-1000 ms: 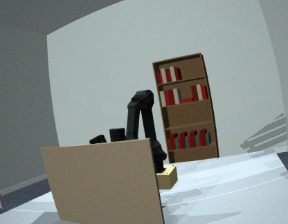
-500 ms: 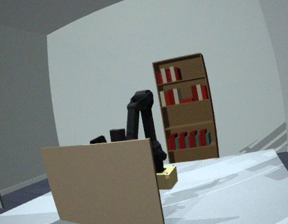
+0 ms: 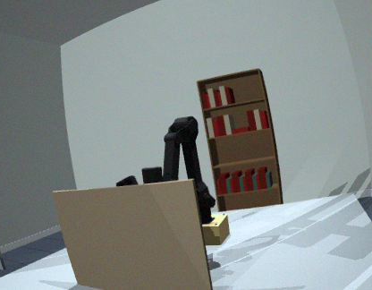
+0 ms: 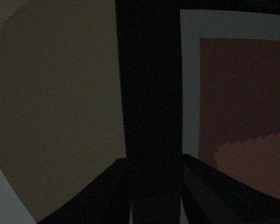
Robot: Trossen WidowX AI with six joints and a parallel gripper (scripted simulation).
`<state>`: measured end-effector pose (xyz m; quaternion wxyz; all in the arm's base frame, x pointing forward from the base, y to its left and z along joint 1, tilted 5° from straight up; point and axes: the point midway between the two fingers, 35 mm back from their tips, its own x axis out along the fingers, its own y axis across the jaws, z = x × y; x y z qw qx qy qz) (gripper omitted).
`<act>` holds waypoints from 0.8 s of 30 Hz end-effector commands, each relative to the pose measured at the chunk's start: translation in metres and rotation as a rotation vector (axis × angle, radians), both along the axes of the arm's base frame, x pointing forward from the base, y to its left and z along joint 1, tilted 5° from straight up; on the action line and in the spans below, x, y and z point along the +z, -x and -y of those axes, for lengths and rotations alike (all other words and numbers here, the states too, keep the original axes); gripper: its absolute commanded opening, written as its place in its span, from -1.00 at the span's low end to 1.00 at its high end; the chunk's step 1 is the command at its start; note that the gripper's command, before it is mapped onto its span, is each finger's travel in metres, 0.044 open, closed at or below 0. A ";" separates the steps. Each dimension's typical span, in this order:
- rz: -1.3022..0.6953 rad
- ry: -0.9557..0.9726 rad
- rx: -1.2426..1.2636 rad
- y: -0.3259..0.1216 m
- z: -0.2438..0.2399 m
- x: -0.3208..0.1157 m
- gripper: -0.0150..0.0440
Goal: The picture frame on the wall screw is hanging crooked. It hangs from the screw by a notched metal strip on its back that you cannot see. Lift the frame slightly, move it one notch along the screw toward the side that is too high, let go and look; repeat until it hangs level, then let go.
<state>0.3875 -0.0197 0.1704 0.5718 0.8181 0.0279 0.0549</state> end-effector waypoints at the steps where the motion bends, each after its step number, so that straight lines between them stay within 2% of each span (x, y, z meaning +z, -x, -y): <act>1: 0.001 0.005 0.000 0.000 0.000 0.000 -0.49; 24: 0.015 0.140 -0.011 0.000 -0.004 -0.003 -0.49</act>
